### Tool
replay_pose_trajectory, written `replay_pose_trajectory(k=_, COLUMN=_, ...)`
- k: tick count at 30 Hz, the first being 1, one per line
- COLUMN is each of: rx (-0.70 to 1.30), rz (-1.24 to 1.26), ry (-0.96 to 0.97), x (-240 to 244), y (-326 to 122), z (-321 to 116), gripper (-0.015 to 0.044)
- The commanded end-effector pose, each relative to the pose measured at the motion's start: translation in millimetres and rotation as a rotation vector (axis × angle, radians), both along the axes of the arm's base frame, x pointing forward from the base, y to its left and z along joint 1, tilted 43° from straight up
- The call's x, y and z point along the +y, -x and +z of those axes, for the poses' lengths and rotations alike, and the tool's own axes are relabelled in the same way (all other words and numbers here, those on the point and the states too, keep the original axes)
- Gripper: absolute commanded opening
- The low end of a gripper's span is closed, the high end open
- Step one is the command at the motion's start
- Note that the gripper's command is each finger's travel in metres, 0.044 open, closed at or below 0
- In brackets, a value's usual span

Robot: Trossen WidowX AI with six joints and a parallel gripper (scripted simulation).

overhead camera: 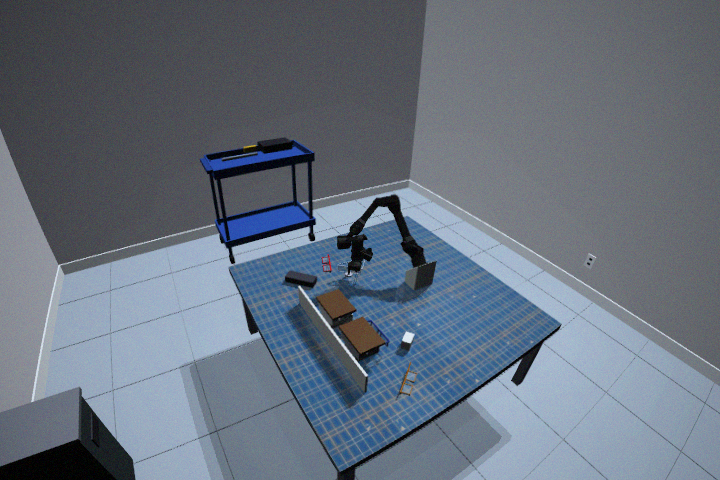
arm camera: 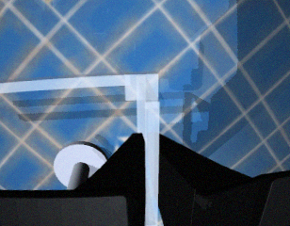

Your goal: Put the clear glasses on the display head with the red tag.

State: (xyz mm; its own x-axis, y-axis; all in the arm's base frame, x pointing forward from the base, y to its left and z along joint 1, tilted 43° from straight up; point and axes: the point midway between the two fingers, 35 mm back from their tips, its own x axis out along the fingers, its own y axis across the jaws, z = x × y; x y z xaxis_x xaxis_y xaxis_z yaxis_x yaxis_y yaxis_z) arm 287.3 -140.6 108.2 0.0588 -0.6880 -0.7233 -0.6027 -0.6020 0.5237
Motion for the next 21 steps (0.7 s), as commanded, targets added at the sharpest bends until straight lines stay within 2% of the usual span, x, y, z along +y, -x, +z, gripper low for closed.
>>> replay_pose_trajectory(k=1, rx=0.003, rz=-0.003, ry=0.000, x=1.7, y=0.4, z=-3.3, gripper=0.0000)
replay_pose_trajectory(k=21, rx=0.003, rz=-0.003, ry=-0.001, x=14.6, y=1.8, z=-15.9, gripper=0.0000)
